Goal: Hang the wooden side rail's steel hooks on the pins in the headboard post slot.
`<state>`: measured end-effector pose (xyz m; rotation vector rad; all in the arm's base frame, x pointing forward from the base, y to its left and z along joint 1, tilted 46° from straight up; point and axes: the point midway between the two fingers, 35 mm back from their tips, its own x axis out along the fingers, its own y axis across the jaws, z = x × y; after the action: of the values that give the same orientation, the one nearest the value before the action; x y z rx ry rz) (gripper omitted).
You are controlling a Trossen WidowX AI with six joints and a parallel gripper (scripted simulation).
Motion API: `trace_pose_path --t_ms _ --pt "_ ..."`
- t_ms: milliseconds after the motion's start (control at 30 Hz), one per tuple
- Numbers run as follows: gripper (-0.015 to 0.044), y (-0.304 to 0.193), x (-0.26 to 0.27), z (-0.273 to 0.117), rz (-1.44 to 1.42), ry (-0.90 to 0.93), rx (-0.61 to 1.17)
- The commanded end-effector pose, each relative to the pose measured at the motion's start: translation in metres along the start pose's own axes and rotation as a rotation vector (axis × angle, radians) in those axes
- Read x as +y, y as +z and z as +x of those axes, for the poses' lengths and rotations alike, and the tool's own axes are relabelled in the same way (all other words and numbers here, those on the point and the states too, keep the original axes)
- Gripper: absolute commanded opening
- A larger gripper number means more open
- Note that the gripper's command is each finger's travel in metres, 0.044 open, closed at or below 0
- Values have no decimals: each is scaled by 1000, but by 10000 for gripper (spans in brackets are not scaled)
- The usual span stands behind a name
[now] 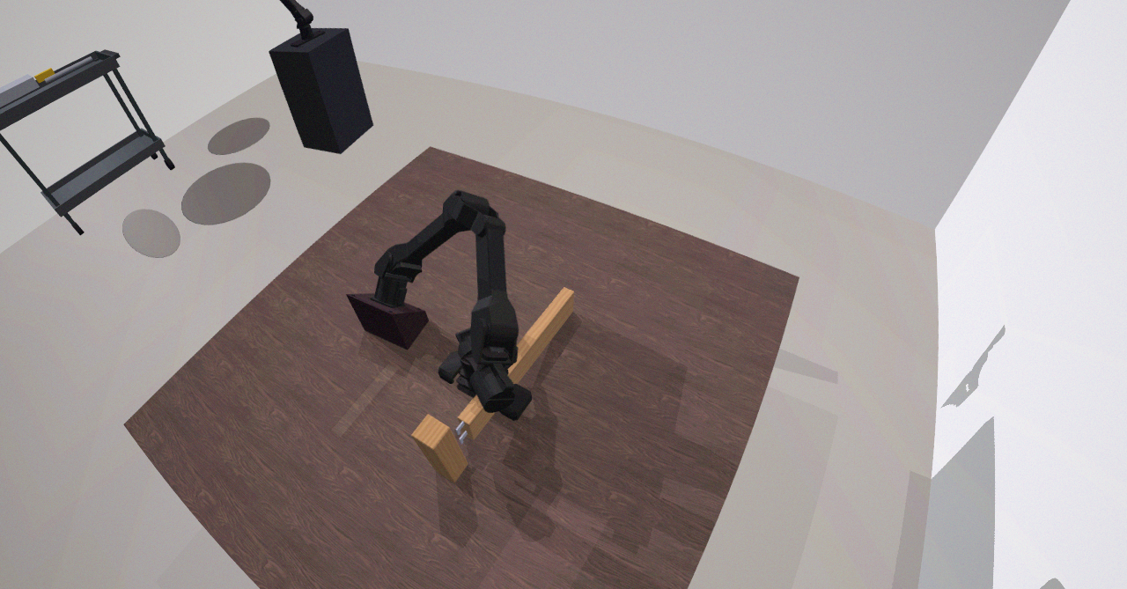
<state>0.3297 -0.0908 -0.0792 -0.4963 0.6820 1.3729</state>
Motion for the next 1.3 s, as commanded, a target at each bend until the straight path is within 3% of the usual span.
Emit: trace_pose_path --t_ms 0,1267 --pt "0 -2 -1 -3 -5 -8 5" --pt "0 -6 -2 -4 -5 -8 5"
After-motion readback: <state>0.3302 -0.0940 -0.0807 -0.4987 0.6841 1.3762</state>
